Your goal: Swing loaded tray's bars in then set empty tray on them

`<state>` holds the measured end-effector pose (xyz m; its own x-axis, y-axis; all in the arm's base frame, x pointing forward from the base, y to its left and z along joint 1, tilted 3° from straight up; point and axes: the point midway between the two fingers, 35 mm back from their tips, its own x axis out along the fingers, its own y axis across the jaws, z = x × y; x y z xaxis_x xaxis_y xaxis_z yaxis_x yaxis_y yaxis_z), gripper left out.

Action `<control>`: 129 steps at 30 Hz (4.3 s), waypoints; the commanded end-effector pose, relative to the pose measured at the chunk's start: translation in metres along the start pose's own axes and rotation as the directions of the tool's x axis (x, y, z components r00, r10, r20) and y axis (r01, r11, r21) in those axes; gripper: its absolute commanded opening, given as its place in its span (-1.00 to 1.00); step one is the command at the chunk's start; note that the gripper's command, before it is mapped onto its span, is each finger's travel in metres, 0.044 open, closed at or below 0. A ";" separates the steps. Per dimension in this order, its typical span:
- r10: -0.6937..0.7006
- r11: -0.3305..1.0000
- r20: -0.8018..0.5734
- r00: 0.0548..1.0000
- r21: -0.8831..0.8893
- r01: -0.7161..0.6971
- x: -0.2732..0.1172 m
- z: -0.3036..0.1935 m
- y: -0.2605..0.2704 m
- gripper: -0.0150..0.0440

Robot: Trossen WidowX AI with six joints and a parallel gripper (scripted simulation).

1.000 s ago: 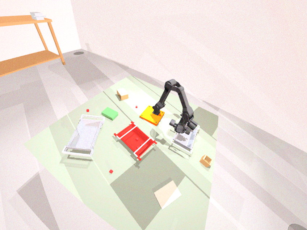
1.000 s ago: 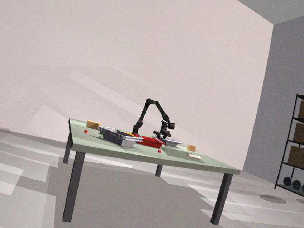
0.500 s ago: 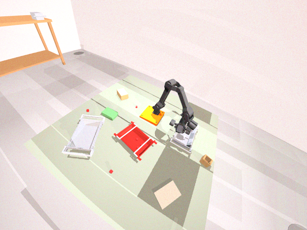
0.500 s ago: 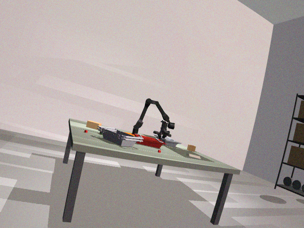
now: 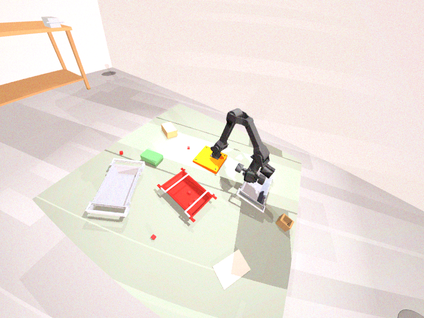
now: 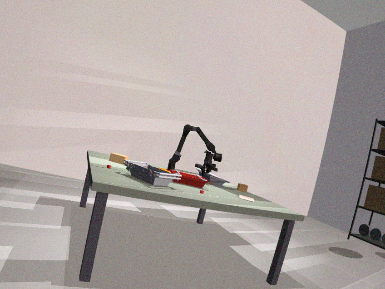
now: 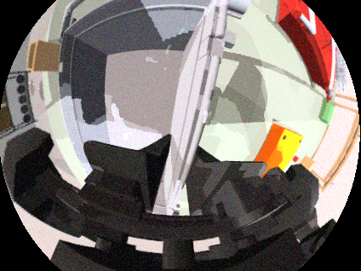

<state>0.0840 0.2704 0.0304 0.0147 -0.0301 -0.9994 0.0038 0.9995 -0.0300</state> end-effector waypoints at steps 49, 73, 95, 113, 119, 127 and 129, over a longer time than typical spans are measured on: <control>-0.004 1.000 0.003 1.000 0.001 0.004 -0.150 0.015 0.048 -0.49; -0.004 1.000 0.003 1.000 0.001 0.004 -0.157 0.016 0.051 -0.49; -0.002 0.977 0.004 1.000 0.215 0.001 -0.158 0.062 0.032 -0.49; 0.000 0.864 0.008 1.000 0.504 -0.004 -0.159 0.122 -0.007 -0.49; 0.000 0.807 0.010 1.000 0.591 -0.005 -0.160 0.140 -0.022 -0.49; -0.001 0.718 0.012 1.000 0.696 -0.007 -0.160 0.162 -0.045 -0.49; -0.002 0.693 0.012 1.000 0.721 -0.008 -0.161 0.167 -0.050 -0.49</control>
<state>0.2402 0.2345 0.1899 0.0130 -0.0402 -0.9991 0.6806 0.7324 -0.0206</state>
